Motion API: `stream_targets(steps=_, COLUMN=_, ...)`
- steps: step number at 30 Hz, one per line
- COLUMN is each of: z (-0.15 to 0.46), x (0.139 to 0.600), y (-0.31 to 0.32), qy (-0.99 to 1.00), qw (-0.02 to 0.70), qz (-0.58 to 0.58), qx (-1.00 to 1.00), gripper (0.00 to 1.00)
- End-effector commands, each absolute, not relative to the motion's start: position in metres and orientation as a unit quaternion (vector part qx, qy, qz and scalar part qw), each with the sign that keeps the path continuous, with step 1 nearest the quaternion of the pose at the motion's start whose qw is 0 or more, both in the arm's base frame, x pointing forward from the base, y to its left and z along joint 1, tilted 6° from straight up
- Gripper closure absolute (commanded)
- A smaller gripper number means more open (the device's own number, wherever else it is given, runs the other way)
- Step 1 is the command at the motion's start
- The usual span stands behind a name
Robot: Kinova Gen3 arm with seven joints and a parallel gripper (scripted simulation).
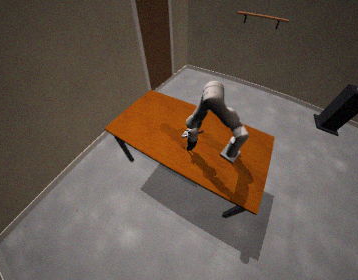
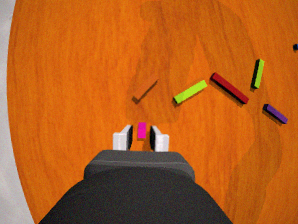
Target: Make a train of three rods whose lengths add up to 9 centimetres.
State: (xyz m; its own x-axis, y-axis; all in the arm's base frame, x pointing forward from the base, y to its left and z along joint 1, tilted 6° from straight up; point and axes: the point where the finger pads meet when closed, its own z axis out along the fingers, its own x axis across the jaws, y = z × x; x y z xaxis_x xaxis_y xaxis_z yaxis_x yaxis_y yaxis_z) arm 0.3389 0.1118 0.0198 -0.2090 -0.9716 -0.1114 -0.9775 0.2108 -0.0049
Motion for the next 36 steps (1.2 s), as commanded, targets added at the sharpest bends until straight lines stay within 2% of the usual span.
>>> stream_targets(steps=1, z=0.018, x=0.339, y=0.111, qy=0.777, qw=0.045, qz=0.033, qx=-0.627, gripper=0.46)
stream_targets(steps=36, z=0.006, x=0.339, y=0.113, qy=0.777, qw=0.045, qz=0.033, qx=-0.627, gripper=0.46)
